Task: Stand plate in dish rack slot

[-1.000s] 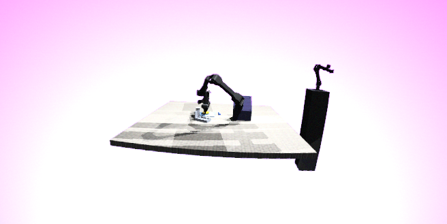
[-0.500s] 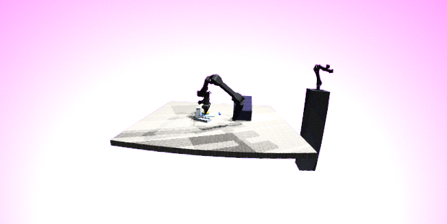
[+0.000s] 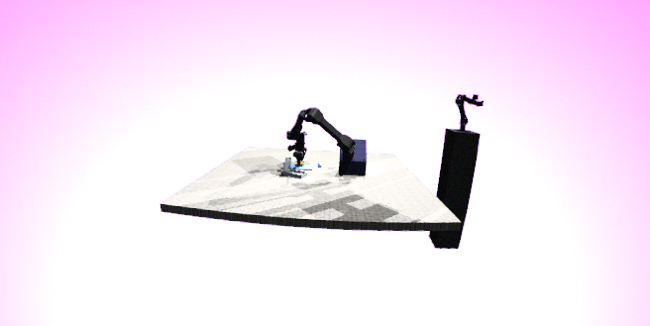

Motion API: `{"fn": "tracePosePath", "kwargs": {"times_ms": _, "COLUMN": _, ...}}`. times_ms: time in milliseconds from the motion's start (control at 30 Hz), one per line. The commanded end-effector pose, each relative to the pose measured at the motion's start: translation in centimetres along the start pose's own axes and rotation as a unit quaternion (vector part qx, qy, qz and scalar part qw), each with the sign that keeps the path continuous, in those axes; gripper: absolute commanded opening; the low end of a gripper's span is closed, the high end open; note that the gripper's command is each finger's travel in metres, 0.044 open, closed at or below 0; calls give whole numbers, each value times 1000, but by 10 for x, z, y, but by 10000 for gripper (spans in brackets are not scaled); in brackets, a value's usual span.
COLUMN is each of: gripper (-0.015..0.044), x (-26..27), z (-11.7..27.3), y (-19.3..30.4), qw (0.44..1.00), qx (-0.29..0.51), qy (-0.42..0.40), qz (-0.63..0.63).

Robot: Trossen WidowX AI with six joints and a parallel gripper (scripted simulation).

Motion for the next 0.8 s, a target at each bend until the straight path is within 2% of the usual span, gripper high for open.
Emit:
{"fn": "tracePosePath", "kwargs": {"times_ms": 0, "gripper": 79, "x": -3, "z": 25, "y": -6, "qw": 1000, "qx": -11, "qy": 9, "qz": -6}}
{"fn": "tracePosePath", "kwargs": {"times_ms": 100, "gripper": 0, "x": -4, "z": 38, "y": -8, "qw": 1000, "qx": -12, "qy": 11, "qz": -9}}
{"fn": "tracePosePath", "kwargs": {"times_ms": 767, "gripper": 0, "x": -7, "z": 136, "y": -13, "qw": 1000, "qx": -8, "qy": 8, "qz": 5}}
Point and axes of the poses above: the point midway between the two fingers, 35 mm back from their tips, its own z axis back along the fingers, its own x axis across the jaws, y = z × x, the point moved 6 cm from there along z, back along the fingers, and after that the axes turned 7 degrees about -z, right-handed, at the moved point
